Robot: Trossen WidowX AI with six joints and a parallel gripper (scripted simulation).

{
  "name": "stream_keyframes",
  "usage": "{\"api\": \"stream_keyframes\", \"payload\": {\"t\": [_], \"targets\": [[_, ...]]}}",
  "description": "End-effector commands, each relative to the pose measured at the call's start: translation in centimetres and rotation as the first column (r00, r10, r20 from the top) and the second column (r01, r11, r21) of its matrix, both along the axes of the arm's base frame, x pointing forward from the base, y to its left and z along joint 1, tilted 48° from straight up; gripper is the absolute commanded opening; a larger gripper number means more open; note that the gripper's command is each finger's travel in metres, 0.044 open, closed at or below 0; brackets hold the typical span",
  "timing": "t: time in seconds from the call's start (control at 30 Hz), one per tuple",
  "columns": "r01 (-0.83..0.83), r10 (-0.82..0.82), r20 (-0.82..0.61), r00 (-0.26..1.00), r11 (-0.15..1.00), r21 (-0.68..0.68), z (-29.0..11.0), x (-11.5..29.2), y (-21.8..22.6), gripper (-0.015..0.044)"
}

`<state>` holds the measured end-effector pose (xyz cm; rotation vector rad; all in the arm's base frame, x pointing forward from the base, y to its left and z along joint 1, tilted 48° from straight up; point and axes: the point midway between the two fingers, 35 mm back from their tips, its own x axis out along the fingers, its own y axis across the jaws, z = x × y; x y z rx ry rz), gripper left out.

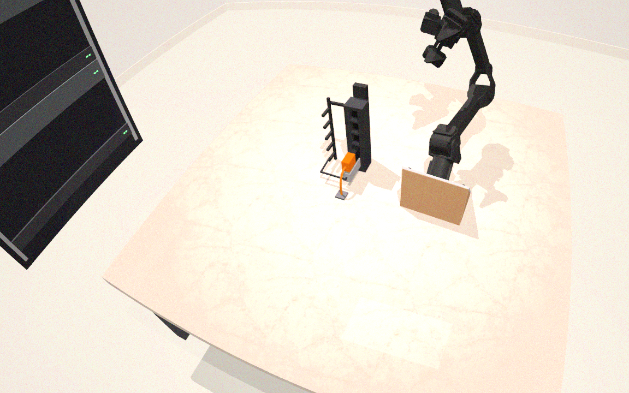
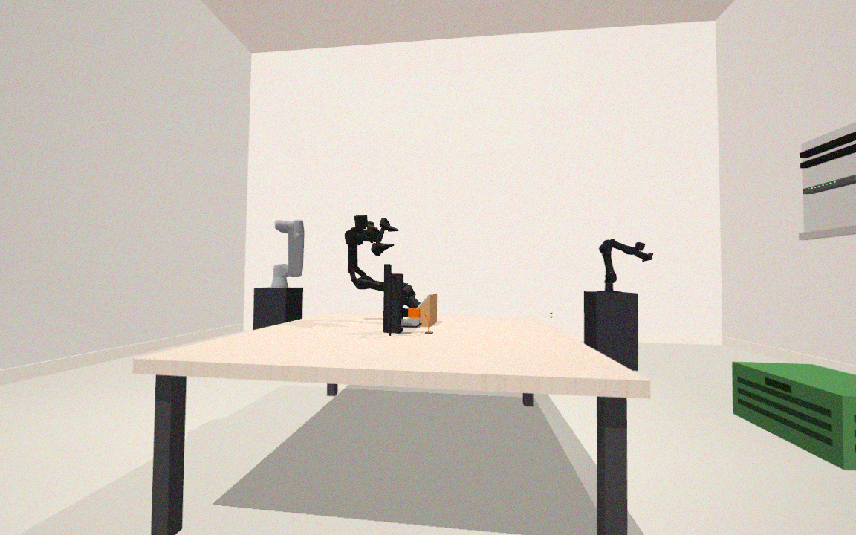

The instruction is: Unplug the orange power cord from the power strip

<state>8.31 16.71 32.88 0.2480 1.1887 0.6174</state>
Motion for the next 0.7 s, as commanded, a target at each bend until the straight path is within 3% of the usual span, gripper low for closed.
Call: {"api": "stream_keyframes", "payload": {"t": [0.0,0.27,0.47,0.67], "targets": [[-0.002,0.002,0.004,1.0,1.0,-0.01,-0.2,0.2,0.1,0.0374],[-0.124,0.167,0.057,0.984,0.885,-0.448,-8.3,8.8,2.8,0.0164],[-0.303,0.355,-0.087,0.931,0.618,-0.725,-16.2,14.6,2.1,0.016],[-0.54,0.477,-0.384,0.791,0.248,-0.804,-24.5,18.4,-1.2,0.016]]}}
